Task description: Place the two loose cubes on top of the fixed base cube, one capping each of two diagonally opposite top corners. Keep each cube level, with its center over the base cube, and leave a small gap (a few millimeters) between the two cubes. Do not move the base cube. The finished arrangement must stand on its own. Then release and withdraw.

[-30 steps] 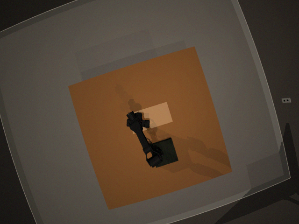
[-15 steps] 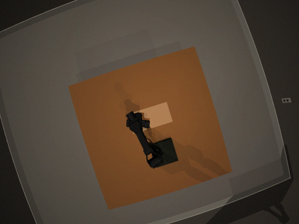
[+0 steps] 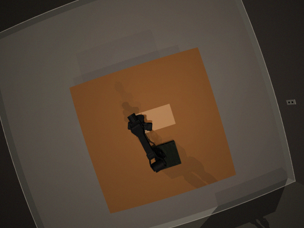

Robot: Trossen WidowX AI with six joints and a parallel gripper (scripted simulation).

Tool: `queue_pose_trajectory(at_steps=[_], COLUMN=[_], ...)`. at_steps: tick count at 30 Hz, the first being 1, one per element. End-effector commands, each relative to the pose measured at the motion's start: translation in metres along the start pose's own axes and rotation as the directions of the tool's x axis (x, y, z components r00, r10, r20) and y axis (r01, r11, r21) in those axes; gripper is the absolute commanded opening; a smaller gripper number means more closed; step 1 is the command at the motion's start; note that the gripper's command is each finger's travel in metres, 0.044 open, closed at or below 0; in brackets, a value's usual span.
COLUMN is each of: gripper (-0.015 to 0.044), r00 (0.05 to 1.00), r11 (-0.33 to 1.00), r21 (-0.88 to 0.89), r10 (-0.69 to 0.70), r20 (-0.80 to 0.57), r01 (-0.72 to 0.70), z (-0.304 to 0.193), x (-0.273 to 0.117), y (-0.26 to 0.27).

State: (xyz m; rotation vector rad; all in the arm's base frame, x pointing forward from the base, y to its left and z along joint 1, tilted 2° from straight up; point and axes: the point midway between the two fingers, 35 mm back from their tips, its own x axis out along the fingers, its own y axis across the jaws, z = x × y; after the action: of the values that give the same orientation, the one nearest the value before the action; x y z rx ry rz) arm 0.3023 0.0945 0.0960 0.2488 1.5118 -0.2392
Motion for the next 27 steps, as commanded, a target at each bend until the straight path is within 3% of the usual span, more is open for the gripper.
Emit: queue_pose_trajectory(at_steps=[1,15,22,27], gripper=[0.0205,0.0205,0.0389,0.0400], r00=[1.000,1.000,1.000,1.000], r11=[1.000,1.000,1.000,1.000], r21=[0.002,0.002,-0.001,-0.001], r10=[0.003,0.003,0.002,0.002], r20=[0.004,0.004,0.002,0.002], r01=[-0.003,-0.003,-0.002,-0.002], z=[0.001,0.001,0.000,0.000], x=[-0.008,-0.023,-0.030,-0.034], y=[0.001,0.001,0.000,0.000])
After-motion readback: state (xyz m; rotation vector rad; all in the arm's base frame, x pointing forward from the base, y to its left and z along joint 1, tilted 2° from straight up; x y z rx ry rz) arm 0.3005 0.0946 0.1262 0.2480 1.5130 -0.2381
